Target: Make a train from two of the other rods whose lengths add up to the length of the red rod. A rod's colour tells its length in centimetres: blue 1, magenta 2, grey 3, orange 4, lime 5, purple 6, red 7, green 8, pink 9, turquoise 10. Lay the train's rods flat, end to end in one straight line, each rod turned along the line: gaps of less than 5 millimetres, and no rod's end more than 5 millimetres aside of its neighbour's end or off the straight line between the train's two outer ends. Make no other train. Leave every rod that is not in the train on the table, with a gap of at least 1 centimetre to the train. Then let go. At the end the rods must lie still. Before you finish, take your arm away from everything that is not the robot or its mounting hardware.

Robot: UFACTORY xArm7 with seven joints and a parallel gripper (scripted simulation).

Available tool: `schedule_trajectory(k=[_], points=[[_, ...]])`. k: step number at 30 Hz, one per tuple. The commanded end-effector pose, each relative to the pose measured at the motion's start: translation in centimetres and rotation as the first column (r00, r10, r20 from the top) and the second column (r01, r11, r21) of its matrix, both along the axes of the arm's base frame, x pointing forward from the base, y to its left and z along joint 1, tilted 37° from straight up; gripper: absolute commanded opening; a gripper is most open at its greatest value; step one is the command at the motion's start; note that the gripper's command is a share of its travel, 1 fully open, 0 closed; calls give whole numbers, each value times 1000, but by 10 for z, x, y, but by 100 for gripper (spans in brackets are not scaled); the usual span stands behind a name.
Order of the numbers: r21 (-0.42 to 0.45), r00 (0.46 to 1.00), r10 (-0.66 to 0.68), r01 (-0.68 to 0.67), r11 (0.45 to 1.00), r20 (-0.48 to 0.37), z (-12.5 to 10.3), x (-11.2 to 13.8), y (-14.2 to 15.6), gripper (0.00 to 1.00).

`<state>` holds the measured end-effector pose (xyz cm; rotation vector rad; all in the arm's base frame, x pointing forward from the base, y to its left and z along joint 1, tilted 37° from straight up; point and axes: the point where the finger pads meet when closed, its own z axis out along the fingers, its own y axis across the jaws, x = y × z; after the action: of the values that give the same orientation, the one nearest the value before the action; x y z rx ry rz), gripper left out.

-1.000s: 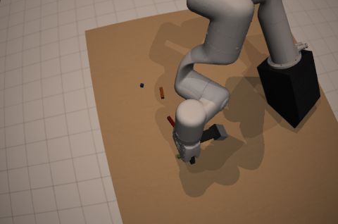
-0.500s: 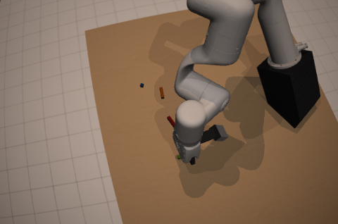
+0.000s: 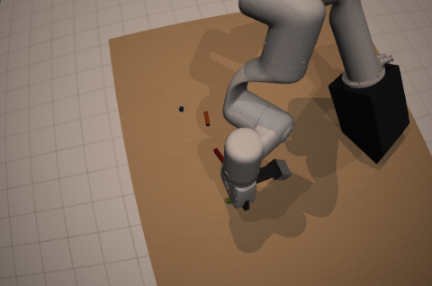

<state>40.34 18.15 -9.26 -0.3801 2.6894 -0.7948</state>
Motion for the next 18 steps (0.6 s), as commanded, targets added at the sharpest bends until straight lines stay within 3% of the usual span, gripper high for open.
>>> schedule_trajectory(k=[1,18], points=[[3,1000,2,-2,1000,1,0,0,2,4],[3,1000,2,-2,1000,1,-7,4,-3,4]])
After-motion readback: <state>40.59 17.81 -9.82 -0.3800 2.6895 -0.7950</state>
